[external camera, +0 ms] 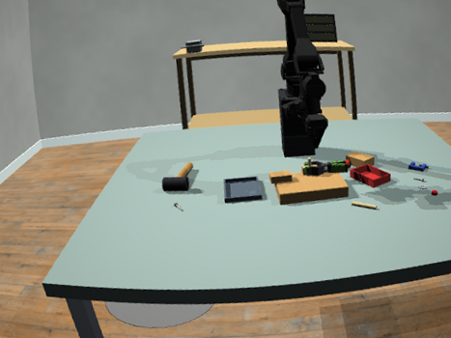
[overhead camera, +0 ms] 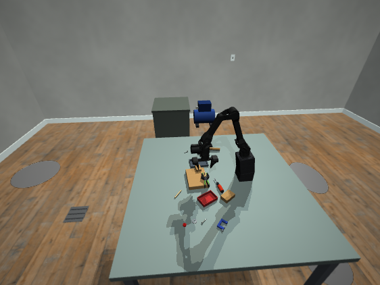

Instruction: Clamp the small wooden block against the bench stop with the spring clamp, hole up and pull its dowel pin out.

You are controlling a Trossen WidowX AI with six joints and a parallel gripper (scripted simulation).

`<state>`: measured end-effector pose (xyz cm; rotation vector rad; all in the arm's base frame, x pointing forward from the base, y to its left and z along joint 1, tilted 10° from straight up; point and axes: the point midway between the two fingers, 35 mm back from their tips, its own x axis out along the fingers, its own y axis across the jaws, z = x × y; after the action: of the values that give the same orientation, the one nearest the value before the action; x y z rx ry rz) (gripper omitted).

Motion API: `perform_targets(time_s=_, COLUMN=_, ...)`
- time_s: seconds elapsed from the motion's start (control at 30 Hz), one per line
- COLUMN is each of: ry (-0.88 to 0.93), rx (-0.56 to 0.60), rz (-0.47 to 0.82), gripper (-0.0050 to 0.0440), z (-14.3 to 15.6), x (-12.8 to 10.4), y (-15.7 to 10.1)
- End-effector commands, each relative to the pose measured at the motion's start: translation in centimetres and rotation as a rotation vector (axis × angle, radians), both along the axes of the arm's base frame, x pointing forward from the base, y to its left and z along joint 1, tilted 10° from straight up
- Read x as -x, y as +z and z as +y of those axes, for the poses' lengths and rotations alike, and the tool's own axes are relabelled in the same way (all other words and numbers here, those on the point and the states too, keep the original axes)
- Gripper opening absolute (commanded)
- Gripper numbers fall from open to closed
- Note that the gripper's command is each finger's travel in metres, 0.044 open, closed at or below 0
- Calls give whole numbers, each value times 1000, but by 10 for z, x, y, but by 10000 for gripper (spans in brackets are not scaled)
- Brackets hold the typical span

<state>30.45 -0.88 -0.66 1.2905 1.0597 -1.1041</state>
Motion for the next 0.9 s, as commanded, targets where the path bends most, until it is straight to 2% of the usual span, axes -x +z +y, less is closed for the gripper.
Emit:
perform_targets(time_s=0.0, ry=0, rx=-5, rz=0, gripper=440, z=-9, x=3, y=-2)
perform_targets(time_s=0.37, ry=0, rx=-5, rz=-1, gripper=440, z=-12, x=2, y=-10)
perform_targets(time_s=0.87, ry=0, rx=-5, rz=-1, gripper=440, z=-13, x=-3, y=-33)
